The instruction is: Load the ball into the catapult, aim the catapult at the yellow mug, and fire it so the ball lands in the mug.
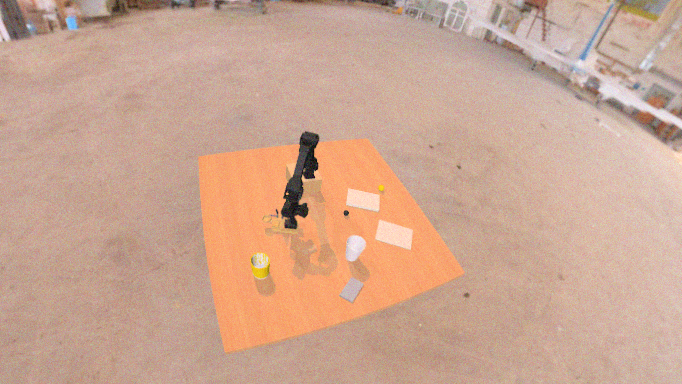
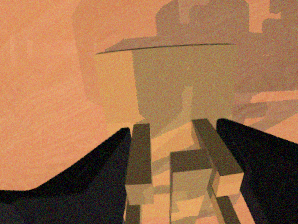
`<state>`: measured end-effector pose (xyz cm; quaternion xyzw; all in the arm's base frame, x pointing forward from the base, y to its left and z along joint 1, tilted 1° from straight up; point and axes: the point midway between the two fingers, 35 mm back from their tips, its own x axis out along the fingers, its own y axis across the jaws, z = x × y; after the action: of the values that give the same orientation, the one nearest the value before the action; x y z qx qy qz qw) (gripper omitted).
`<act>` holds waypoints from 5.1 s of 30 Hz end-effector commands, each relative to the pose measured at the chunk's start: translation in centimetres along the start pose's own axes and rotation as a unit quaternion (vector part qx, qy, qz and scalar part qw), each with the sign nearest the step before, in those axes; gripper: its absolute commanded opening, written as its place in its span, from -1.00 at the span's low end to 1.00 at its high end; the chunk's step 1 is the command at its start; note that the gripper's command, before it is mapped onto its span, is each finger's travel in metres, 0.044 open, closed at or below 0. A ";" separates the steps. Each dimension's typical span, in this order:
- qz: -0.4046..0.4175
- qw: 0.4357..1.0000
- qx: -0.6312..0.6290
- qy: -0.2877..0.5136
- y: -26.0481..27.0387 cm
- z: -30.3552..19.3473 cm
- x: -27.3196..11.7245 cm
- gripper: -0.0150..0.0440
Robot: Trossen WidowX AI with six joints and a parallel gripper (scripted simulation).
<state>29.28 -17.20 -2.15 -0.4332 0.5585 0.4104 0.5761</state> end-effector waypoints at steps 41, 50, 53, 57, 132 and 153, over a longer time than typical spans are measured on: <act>0.000 0.895 0.447 0.001 -2.0 -0.9 -4.8 -0.49; 0.000 0.892 0.453 0.001 -2.3 -1.1 -4.6 -0.49; 0.000 0.892 0.453 0.001 -2.3 -1.1 -4.1 -0.49; 0.000 0.892 0.453 0.001 -2.4 -1.2 -3.4 -0.49; 0.000 0.890 0.455 0.001 -2.4 -1.1 -3.9 1.00; 0.000 0.890 0.455 0.001 -2.3 -1.1 -0.5 1.00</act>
<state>31.41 -19.06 -0.80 -0.1282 0.6802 0.1104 0.7132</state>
